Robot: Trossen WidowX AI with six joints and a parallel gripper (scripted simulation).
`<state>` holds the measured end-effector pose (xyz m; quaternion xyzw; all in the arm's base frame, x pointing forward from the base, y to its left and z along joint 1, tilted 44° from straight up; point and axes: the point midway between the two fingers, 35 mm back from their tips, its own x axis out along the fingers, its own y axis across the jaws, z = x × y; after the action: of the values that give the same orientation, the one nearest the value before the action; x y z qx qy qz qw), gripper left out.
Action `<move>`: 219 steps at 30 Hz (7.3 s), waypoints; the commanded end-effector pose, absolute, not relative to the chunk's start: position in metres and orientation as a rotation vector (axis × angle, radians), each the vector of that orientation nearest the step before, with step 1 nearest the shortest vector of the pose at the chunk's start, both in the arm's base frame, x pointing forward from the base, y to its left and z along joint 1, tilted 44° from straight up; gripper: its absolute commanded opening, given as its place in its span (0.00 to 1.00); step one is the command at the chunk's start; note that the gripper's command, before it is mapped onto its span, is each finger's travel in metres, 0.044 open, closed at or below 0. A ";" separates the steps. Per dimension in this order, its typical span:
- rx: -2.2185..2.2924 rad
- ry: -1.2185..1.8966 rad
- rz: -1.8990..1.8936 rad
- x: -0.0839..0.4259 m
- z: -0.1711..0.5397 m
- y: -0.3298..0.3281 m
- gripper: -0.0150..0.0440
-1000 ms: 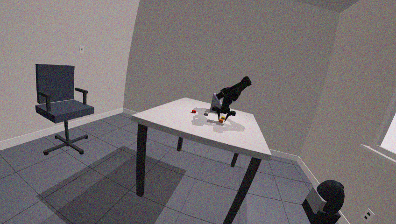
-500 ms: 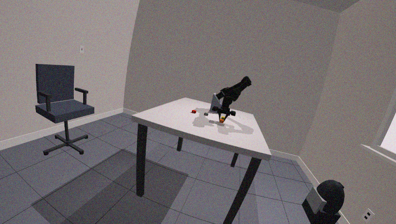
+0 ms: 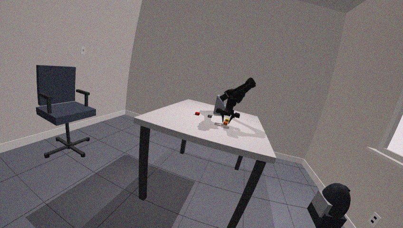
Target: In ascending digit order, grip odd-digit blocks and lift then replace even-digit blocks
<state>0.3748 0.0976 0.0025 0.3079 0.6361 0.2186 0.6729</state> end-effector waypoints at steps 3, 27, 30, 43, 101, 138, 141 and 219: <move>0.696 1.432 0.491 0.375 0.002 0.098 0.86; 0.692 1.433 0.487 0.364 0.086 0.017 0.46; 0.692 1.433 0.487 0.364 0.086 0.017 0.46; 0.683 1.442 0.470 0.273 -0.012 -0.077 0.46; 0.692 1.438 0.484 0.264 -0.109 -0.004 0.46; 0.691 1.438 0.483 0.262 -0.098 -0.014 0.46; 0.691 1.438 0.483 0.262 -0.098 -0.014 0.46; 0.682 1.440 0.473 0.259 -0.078 -0.148 0.46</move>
<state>0.2638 -0.1240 -0.0523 0.2983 0.6359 0.2125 0.6793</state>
